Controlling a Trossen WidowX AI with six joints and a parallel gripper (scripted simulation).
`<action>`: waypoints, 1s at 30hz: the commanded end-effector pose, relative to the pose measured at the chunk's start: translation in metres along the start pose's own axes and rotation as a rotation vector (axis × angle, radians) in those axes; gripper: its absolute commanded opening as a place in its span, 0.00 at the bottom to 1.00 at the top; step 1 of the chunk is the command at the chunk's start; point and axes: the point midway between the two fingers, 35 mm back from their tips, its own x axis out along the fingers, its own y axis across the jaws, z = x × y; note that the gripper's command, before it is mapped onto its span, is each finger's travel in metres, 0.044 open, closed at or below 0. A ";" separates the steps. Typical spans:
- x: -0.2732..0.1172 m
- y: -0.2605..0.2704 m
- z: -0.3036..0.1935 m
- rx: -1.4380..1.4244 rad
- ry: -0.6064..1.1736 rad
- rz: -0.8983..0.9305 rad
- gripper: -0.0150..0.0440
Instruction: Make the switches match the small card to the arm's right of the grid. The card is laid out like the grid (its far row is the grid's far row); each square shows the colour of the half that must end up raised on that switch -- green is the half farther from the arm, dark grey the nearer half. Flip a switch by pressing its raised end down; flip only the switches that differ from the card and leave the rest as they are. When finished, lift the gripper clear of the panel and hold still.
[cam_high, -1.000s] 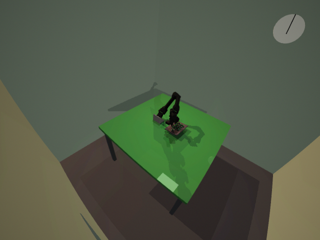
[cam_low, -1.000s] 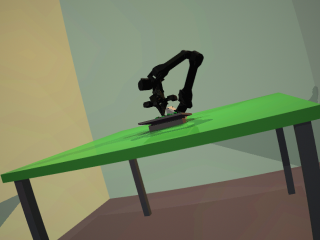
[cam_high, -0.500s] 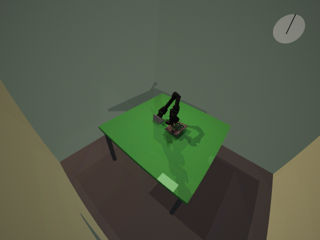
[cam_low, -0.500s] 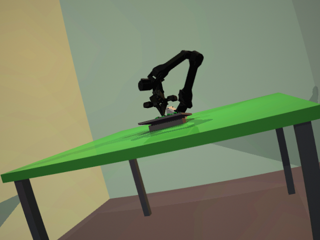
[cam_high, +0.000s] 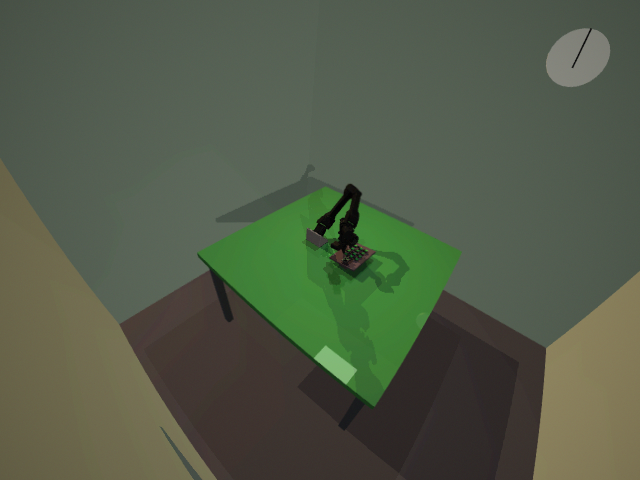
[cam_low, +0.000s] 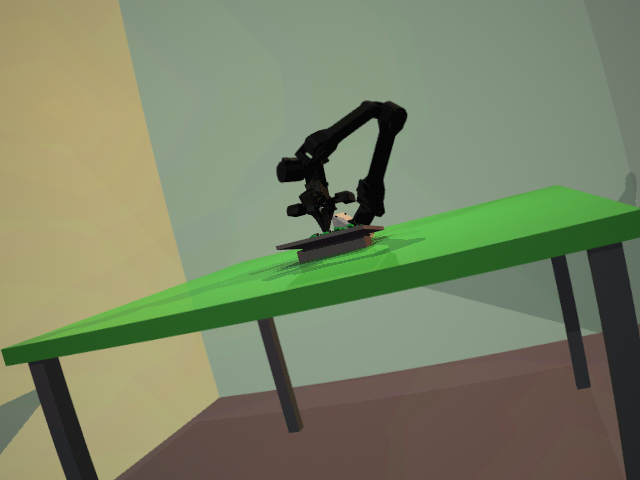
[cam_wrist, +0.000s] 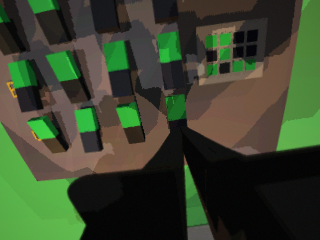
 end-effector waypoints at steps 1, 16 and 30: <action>0.001 0.000 0.000 0.004 -0.003 0.004 0.25; -0.043 -0.001 0.003 0.004 0.017 -0.001 0.25; -0.068 0.052 0.052 0.004 0.023 0.004 0.25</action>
